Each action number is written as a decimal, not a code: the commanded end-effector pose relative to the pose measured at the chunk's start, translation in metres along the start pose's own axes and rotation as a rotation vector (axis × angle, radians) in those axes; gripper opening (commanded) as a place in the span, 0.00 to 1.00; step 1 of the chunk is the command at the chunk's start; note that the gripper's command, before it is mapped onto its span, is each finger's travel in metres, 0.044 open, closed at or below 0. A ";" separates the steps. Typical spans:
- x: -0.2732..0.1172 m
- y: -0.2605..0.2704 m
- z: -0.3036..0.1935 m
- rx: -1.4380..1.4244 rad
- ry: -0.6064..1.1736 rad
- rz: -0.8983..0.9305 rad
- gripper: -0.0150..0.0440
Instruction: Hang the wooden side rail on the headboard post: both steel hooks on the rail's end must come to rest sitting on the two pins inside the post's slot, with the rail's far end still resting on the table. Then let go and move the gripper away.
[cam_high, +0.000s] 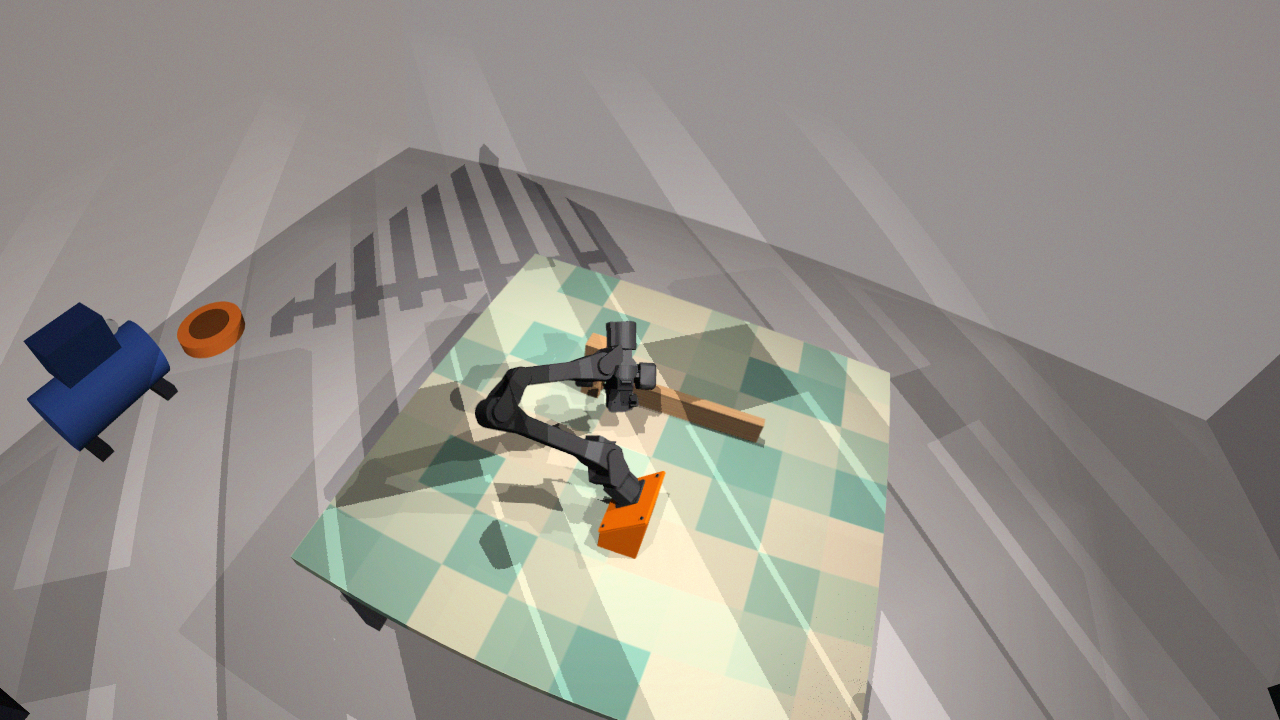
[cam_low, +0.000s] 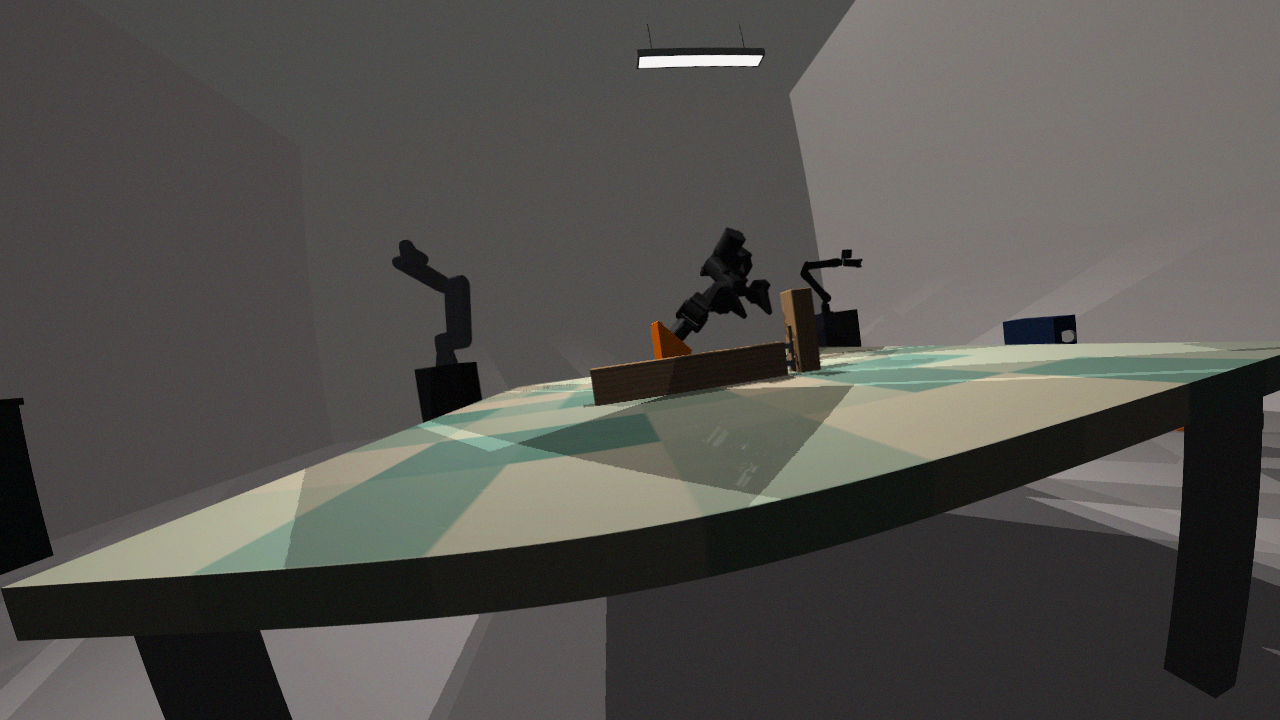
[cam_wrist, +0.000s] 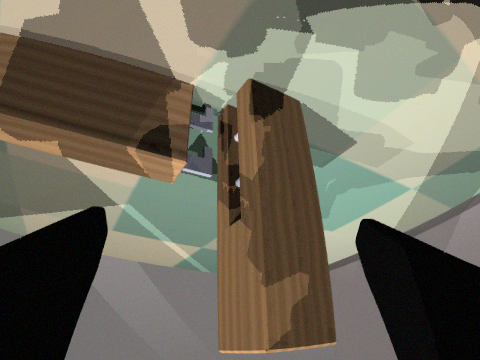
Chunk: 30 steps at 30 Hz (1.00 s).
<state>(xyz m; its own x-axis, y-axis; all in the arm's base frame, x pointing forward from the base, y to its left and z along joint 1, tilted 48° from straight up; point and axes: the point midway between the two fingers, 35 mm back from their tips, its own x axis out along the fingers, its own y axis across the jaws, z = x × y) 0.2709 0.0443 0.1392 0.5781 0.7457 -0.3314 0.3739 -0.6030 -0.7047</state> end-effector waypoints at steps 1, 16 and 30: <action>-0.005 0.004 -0.001 0.127 0.010 0.007 1.00; -0.018 0.036 -0.034 0.686 0.111 0.135 1.00; -0.016 0.042 -0.042 1.615 0.116 0.153 1.00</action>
<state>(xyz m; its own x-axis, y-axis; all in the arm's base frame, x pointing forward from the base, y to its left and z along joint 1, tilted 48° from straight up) 0.3028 -0.0015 0.1426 0.6360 0.6385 -0.4334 -0.5989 0.0541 -0.7990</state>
